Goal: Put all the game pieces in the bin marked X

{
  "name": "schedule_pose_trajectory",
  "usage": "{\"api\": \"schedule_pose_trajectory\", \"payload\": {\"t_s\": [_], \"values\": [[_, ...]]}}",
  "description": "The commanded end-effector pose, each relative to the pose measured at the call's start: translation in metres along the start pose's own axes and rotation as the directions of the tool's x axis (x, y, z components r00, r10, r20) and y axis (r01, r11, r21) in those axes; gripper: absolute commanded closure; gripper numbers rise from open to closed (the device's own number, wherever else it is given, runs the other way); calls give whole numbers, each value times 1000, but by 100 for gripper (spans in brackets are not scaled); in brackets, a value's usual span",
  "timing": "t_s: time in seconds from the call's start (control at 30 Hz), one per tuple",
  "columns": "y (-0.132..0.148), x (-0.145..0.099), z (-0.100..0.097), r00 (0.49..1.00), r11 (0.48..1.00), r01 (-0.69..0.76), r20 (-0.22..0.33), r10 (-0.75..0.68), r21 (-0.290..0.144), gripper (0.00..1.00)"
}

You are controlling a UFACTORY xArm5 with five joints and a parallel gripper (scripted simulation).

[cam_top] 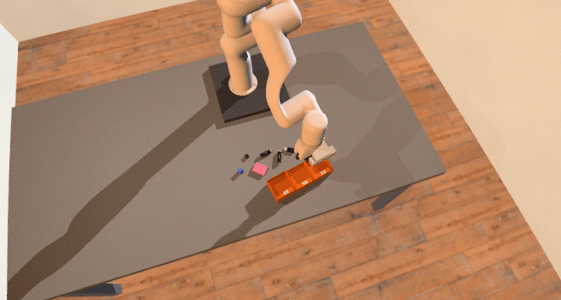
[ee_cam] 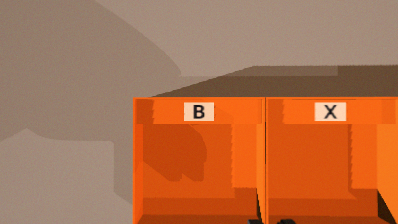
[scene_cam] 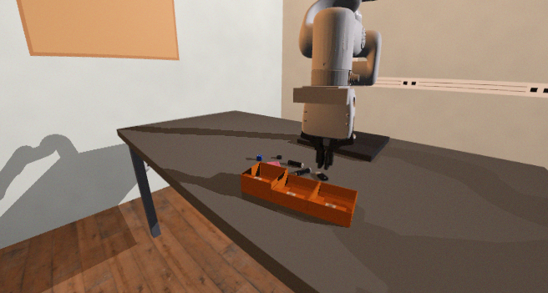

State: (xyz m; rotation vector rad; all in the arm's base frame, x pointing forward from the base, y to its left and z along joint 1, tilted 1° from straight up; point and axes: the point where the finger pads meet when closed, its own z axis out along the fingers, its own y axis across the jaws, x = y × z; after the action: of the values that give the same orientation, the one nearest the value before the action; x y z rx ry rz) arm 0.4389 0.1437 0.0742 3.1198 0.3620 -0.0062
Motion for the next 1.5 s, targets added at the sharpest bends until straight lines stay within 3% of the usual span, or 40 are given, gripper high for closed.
{"api": "schedule_pose_trajectory", "payload": {"t_s": [0.0,1.43,1.47], "values": [[-1,1,-1,1000,1000,0,-5,0,-12,91],[-1,1,-1,1000,1000,0,-5,0,-12,91],[-1,1,-10,1000,1000,0,-5,0,-12,91]]}}
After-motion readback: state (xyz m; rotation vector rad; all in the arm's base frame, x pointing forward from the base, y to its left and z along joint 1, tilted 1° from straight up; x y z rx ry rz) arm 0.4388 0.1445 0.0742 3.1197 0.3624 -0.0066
